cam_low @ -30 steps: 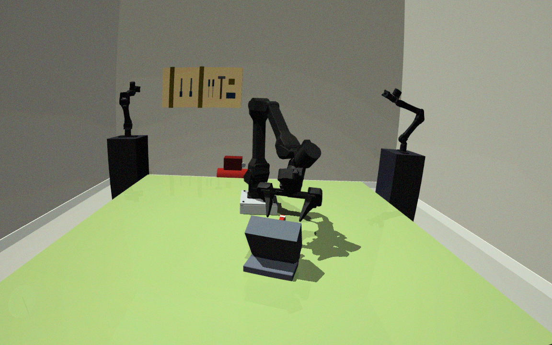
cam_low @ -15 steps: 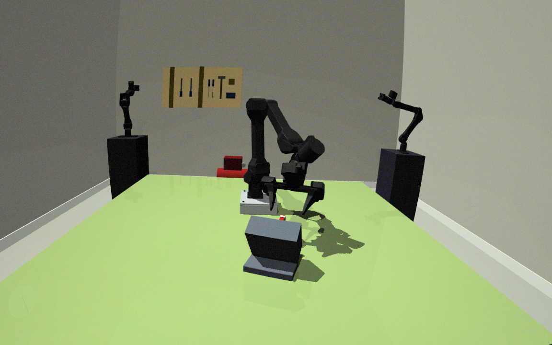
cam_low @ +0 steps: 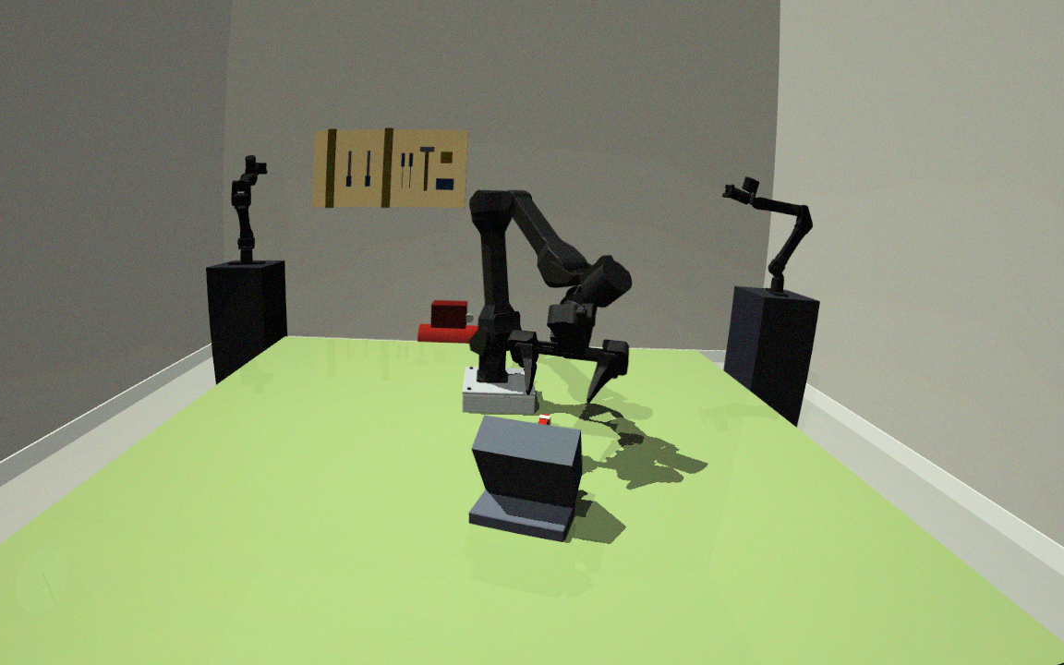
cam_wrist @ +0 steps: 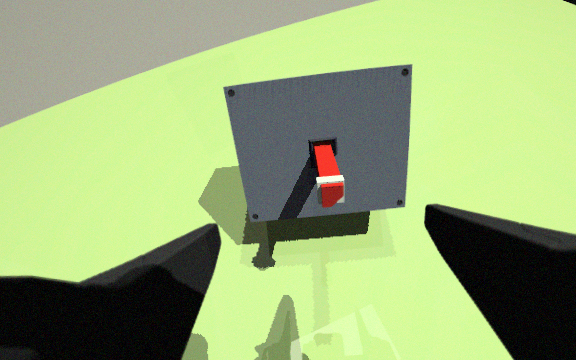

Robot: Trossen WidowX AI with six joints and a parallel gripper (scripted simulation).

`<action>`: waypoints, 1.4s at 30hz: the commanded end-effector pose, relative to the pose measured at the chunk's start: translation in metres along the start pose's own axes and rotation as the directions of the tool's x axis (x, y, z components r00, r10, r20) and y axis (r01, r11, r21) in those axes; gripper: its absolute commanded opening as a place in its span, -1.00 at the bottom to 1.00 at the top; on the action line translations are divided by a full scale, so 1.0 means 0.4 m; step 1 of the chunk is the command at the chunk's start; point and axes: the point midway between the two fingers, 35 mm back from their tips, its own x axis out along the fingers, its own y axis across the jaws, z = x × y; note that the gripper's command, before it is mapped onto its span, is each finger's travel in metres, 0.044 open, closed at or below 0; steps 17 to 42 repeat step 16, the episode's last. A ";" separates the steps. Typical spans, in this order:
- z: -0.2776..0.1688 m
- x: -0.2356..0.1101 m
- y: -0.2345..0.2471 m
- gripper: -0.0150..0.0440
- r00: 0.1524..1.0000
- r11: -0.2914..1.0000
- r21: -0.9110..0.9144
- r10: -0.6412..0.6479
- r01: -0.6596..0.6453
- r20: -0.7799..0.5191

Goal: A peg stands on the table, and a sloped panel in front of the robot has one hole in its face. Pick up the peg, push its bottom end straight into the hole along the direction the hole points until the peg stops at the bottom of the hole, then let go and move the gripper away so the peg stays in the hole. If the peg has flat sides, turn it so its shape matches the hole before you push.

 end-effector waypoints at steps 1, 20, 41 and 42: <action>0.004 -0.018 -0.001 1.00 1.000 1.000 0.010 0.000 0.000 0.008; -0.010 -0.062 0.002 1.00 1.000 1.000 0.007 0.001 -0.001 0.007; -0.010 -0.062 0.002 1.00 1.000 1.000 0.007 0.001 -0.001 0.007; -0.010 -0.062 0.002 1.00 1.000 1.000 0.007 0.001 -0.001 0.007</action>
